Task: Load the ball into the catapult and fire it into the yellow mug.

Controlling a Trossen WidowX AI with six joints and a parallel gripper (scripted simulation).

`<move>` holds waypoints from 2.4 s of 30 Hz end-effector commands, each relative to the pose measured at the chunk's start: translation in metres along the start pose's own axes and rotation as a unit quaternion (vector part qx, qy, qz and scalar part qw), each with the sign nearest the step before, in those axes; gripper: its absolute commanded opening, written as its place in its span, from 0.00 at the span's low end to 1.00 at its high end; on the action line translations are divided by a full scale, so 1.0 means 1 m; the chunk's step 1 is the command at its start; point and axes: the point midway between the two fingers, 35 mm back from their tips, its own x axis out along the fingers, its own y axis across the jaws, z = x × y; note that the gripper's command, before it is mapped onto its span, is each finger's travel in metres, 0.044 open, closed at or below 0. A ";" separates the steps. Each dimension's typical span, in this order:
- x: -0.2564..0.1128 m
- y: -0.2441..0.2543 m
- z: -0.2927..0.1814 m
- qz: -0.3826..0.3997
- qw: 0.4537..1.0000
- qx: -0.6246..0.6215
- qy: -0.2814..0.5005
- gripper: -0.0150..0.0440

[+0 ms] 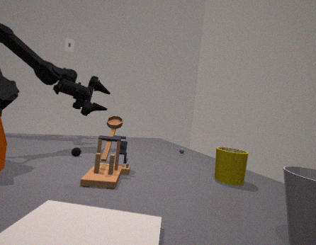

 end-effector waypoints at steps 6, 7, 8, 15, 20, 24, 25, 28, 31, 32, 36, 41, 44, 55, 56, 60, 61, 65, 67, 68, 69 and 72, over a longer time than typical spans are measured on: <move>0.035 0.044 -0.030 0.119 0.991 -0.060 0.025 1.00; 0.038 0.048 -0.034 0.132 0.989 -0.065 0.027 1.00; 0.041 0.053 -0.038 0.146 0.986 -0.069 0.030 1.00; 0.054 0.083 -0.067 0.232 0.968 -0.082 0.044 1.00; 0.060 0.107 -0.092 0.299 0.950 -0.070 0.058 1.00; 0.060 0.127 -0.114 0.356 0.930 -0.060 0.064 1.00; 0.060 0.131 -0.119 0.370 0.925 -0.057 0.065 1.00; 0.058 0.145 -0.134 0.410 0.909 -0.045 0.066 1.00; 0.054 0.158 -0.148 0.448 0.891 -0.029 0.066 1.00; 0.053 0.162 -0.153 0.461 0.885 -0.022 0.065 1.00; 0.047 0.179 -0.170 0.509 0.858 0.011 0.059 1.00; 0.037 0.197 -0.189 0.562 0.824 0.061 0.048 1.00; 0.030 0.205 -0.202 0.585 0.805 0.093 0.041 1.00; 0.001 0.223 -0.244 0.633 0.738 0.235 0.007 1.00; -0.001 0.224 -0.248 0.634 0.732 0.249 0.003 1.00; -0.011 0.227 -0.261 0.634 0.710 0.308 -0.012 1.00; -0.014 0.228 -0.264 0.632 0.704 0.323 -0.016 1.00; -0.019 0.228 -0.272 0.626 0.691 0.360 -0.026 1.00; -0.019 0.228 -0.272 0.626 0.691 0.360 -0.026 1.00; -0.019 0.228 -0.272 0.626 0.691 0.360 -0.026 1.00; -0.019 0.228 -0.272 0.626 0.691 0.360 -0.026 0.96; -0.019 0.228 -0.272 0.626 0.691 0.360 -0.026 0.82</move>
